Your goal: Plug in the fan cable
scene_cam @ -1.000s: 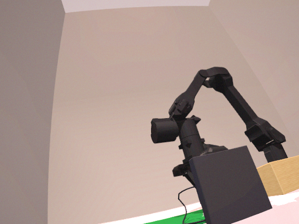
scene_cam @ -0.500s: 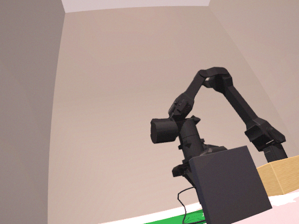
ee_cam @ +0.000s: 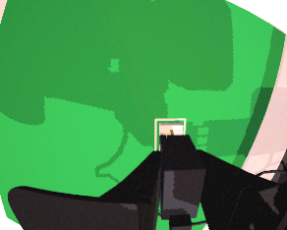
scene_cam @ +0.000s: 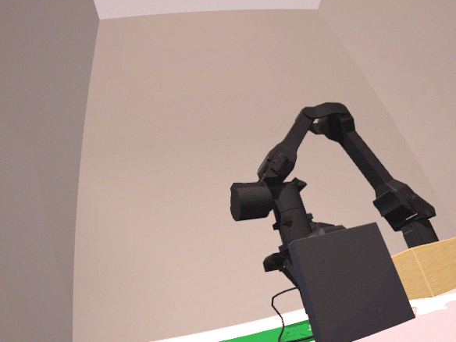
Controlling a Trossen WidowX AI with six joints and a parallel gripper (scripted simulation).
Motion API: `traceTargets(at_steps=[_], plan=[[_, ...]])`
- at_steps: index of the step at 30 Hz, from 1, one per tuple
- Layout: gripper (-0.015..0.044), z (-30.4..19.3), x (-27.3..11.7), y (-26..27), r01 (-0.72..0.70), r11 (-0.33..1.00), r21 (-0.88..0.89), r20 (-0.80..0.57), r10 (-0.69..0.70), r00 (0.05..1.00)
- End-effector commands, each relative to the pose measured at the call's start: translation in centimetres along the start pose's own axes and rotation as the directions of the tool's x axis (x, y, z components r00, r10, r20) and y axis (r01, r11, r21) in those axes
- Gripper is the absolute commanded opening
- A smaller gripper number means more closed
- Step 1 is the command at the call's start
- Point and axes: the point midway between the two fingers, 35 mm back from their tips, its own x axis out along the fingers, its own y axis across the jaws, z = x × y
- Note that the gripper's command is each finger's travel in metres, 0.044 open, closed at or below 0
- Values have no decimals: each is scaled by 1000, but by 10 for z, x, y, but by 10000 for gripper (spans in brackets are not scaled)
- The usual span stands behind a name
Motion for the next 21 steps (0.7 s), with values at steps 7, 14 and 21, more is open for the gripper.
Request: traceTargets(at_steps=[7, 14, 21], plan=[[0, 0, 3, 0, 3, 1000, 1, -3, -3, 1000], [0, 0, 4, 0, 3, 1000, 2, -3, -3, 1000], [0, 0, 9, 0, 3, 1000, 2, -3, -3, 1000]])
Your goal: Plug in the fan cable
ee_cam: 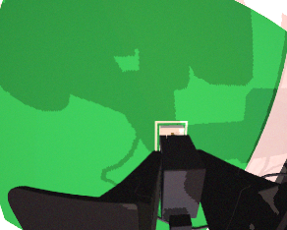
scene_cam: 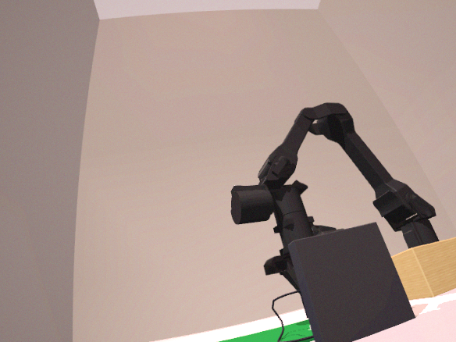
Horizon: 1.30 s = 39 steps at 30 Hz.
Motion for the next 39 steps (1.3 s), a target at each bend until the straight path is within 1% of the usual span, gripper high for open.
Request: traceTargets(at_steps=[1, 18, 28, 31, 35, 39], plan=[[0, 0, 3, 0, 3, 1000, 2, -2, -3, 1000], [0, 0, 14, 0, 3, 1000, 2, -2, -3, 1000], [260, 0, 11, 0, 3, 1000, 1, -1, -3, 1000], [260, 0, 8, 0, 3, 1000, 1, -1, -3, 1000], [260, 0, -41, 0, 3, 1000, 2, -2, -3, 1000], [260, 0, -44, 0, 3, 1000, 2, -2, -3, 1000]])
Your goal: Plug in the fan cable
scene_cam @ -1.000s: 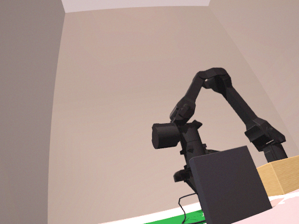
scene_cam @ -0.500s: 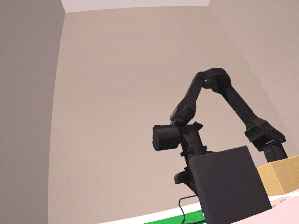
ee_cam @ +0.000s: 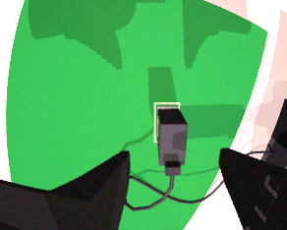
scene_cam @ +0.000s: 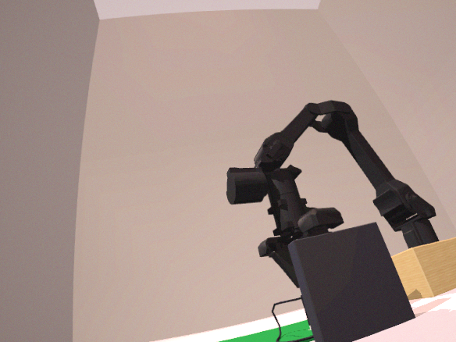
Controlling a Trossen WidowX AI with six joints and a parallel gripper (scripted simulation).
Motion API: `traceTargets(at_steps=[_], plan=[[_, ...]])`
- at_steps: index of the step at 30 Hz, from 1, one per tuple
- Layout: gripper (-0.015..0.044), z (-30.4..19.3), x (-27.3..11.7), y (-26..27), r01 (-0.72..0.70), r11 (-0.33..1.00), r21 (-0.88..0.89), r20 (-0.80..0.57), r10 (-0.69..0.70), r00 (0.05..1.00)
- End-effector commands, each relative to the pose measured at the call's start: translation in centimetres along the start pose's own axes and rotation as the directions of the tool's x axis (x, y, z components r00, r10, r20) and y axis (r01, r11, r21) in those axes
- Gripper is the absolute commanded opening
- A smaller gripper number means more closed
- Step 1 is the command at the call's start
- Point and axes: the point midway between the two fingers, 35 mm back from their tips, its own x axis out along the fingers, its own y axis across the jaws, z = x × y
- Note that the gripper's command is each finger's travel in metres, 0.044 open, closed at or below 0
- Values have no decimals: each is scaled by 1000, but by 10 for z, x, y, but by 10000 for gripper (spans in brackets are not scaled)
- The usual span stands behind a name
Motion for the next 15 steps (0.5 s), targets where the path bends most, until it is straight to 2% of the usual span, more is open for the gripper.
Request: traceTargets(at_steps=[1, 4, 12, 15], plan=[[260, 3, -9, 0, 1, 1000, 3, 10, -1, 1000], [260, 11, -11, 2, 1, 1000, 3, 11, -1, 1000], [260, 114, -11, 12, 0, 1000, 3, 20, 0, 1000], [260, 123, -10, 12, 0, 1000, 3, 21, 0, 1000]])
